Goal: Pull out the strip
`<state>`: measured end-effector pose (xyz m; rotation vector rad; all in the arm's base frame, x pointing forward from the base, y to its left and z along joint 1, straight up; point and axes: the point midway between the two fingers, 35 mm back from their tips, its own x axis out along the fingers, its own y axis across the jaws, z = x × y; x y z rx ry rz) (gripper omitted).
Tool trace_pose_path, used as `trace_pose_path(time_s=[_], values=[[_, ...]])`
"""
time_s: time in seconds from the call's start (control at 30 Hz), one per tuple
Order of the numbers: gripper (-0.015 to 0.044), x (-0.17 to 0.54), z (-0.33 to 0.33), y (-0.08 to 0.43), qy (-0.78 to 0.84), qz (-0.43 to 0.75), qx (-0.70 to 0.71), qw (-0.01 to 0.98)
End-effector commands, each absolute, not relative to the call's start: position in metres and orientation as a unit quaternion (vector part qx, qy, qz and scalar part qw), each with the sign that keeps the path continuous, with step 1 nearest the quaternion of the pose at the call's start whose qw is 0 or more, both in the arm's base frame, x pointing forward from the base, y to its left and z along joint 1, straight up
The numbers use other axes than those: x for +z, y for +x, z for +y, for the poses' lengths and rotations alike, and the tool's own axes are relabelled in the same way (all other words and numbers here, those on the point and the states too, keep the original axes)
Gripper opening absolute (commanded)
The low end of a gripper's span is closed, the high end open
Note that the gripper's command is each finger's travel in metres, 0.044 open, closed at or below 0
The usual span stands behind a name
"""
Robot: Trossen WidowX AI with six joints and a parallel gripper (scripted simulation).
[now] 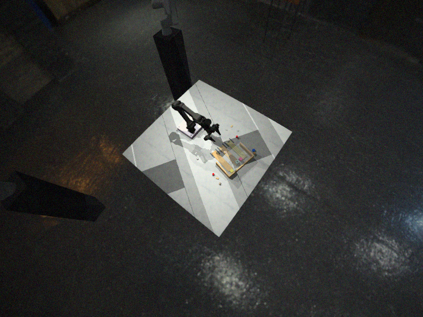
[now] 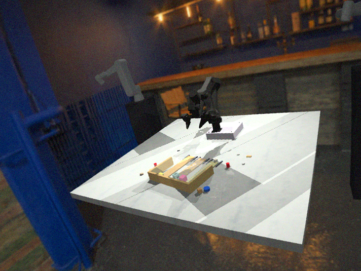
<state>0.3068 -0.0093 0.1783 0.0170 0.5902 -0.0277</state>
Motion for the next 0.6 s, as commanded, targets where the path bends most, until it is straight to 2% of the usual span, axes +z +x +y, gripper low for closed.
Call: trace_pose_path(time_s=[0.0,0.23,0.57], values=[[0.0400,0.177,-0.010,0.306,0.005,0.291,-0.015,0.957],[0.0400,0.177,-0.010,0.306,0.005,0.291,-0.015,0.957],[0.0138,0.146,-0.001,0.345,0.060,0.466,-0.032,0.882]])
